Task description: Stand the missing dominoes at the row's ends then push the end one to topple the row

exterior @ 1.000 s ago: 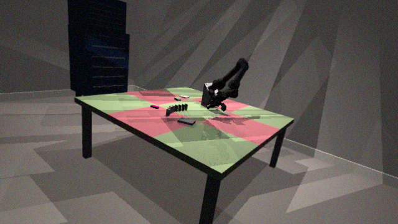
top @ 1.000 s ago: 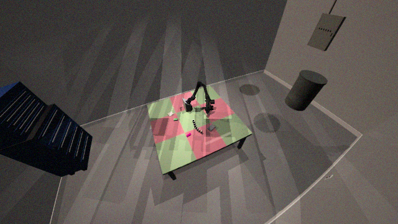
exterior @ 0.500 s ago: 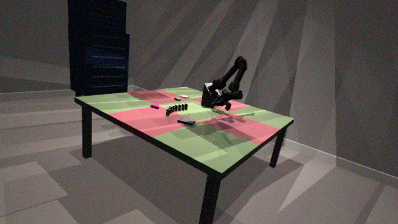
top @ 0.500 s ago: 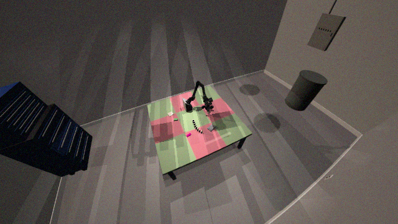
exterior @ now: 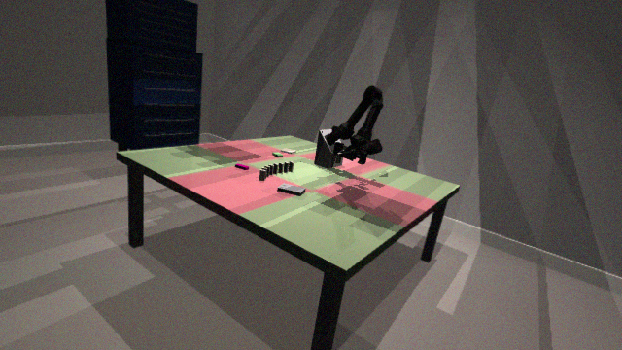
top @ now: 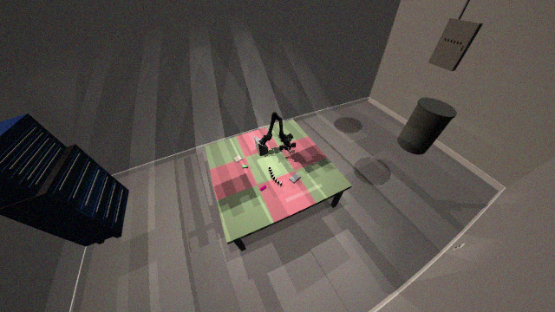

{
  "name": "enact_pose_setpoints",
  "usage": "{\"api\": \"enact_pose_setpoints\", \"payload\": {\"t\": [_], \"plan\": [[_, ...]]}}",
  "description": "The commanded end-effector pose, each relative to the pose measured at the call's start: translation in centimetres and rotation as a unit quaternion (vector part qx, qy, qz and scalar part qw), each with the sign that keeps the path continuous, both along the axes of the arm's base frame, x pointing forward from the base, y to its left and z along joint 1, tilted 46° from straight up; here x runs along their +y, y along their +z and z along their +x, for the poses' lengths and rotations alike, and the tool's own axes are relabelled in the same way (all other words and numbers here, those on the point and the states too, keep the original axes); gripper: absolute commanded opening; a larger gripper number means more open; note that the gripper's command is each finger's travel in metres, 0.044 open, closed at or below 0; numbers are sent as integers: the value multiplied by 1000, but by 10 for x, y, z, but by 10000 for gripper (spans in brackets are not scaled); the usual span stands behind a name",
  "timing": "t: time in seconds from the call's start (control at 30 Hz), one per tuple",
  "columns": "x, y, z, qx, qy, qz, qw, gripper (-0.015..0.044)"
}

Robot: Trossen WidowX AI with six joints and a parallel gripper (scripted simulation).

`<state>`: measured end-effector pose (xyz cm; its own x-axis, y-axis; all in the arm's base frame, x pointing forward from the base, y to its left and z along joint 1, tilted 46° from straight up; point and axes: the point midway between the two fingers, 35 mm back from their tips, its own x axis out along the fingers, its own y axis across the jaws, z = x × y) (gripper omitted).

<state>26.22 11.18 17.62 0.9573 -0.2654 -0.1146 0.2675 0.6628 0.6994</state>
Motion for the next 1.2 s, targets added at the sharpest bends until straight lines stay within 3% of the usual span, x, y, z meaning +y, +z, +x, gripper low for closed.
{"api": "enact_pose_setpoints", "payload": {"t": [0.0,0.6,1.17], "plan": [[-3,2,-4,-12,-10,13,1000,24],[-1,1,-4,-12,-10,13,1000,24],[30,-22,8,-10,-9,13,1000,24]]}}
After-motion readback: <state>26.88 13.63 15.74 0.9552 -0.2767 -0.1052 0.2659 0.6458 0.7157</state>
